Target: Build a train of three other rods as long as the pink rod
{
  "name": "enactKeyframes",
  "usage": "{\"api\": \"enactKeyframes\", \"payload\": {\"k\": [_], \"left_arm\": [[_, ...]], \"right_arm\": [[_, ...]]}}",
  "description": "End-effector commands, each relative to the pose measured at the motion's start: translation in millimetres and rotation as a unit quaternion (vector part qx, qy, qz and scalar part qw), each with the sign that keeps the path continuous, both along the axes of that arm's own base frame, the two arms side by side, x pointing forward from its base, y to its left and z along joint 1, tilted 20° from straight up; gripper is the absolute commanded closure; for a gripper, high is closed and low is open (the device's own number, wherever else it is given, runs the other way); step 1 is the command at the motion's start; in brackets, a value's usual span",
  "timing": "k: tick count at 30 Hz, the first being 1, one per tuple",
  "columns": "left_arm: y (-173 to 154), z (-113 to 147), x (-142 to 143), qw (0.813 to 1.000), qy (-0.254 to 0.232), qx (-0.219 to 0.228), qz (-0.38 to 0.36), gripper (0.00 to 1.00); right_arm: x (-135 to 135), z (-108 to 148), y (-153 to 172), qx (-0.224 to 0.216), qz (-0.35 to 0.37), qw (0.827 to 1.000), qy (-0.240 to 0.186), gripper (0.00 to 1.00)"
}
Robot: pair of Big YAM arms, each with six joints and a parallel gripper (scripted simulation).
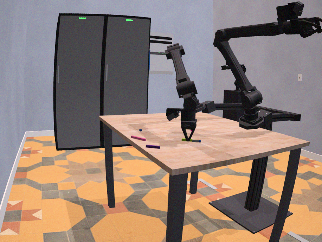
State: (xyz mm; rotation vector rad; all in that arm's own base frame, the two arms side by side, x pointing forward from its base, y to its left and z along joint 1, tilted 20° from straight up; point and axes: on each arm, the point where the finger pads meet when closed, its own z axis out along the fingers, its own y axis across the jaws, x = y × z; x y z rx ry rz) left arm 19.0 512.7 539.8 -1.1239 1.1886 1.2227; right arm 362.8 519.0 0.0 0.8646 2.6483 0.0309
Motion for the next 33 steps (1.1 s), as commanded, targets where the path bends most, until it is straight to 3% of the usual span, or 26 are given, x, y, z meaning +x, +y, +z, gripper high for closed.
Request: {"api": "enactKeyframes", "payload": {"k": [1, 10, 25, 33], "left_arm": [[-6.9, 10.5, -7.3, 1.000, -0.009, 0.016, 0.008, 0.00], [-6.9, 10.5, -7.3, 1.000, -0.009, 0.016, 0.008, 0.00], [-6.9, 10.5, -7.3, 1.000, -0.009, 0.016, 0.008, 0.00], [-6.9, 10.5, -7.3, 1.000, -0.009, 0.016, 0.008, 0.00]], "right_arm": [[4.3, 8.2, 20.5, 0.018, 0.005, 1.000, -0.009, 0.96], [4.3, 8.2, 20.5, 0.018, 0.005, 1.000, -0.009, 0.96], [4.3, 8.2, 20.5, 0.018, 0.005, 1.000, -0.009, 0.77], [4.3, 8.2, 20.5, 0.018, 0.005, 1.000, -0.009, 0.77]]}}
